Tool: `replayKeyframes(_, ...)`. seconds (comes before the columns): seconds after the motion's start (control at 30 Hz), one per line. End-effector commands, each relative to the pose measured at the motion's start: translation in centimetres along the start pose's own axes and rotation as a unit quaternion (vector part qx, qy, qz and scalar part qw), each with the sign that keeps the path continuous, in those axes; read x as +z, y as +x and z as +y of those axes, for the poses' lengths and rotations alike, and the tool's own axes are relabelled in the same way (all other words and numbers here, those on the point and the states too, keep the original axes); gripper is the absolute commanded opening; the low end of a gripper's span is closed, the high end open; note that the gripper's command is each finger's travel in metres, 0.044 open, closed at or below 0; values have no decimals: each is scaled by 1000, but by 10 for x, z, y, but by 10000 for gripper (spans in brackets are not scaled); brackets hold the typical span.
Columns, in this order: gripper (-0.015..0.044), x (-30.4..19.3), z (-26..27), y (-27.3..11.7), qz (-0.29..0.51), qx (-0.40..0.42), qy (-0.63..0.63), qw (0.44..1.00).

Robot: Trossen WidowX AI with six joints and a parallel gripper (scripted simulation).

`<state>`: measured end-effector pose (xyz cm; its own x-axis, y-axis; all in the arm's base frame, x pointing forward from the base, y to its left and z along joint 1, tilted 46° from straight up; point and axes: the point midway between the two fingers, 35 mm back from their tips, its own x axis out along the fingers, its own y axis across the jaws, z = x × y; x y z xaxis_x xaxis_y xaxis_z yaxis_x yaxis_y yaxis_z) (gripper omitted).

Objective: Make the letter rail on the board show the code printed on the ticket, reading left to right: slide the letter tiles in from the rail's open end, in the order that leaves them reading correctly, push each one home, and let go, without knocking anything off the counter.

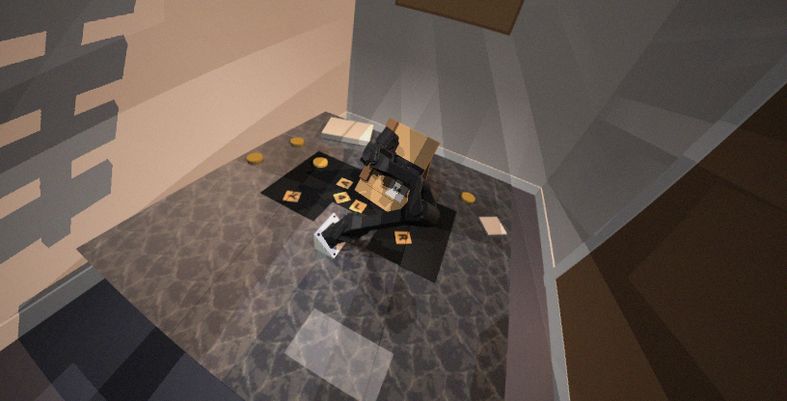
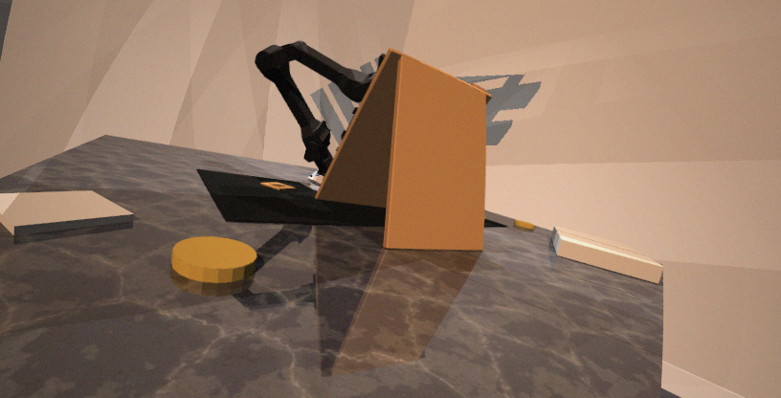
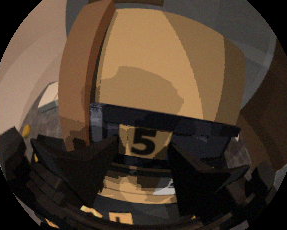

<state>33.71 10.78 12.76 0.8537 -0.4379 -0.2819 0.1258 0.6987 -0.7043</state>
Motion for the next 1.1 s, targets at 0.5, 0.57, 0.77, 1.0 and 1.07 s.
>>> replayKeyframes(0.5,52,0,8,0,0,0,0,1000)
replayKeyframes(0.57,105,0,8,0,0,0,0,1000)
replayKeyframes(0.77,262,0,8,-2,0,-2,3,1000)
replayKeyframes(1.0,295,0,8,-9,0,-2,3,1000)
replayKeyframes(1.07,295,0,8,-11,0,-2,3,1000)
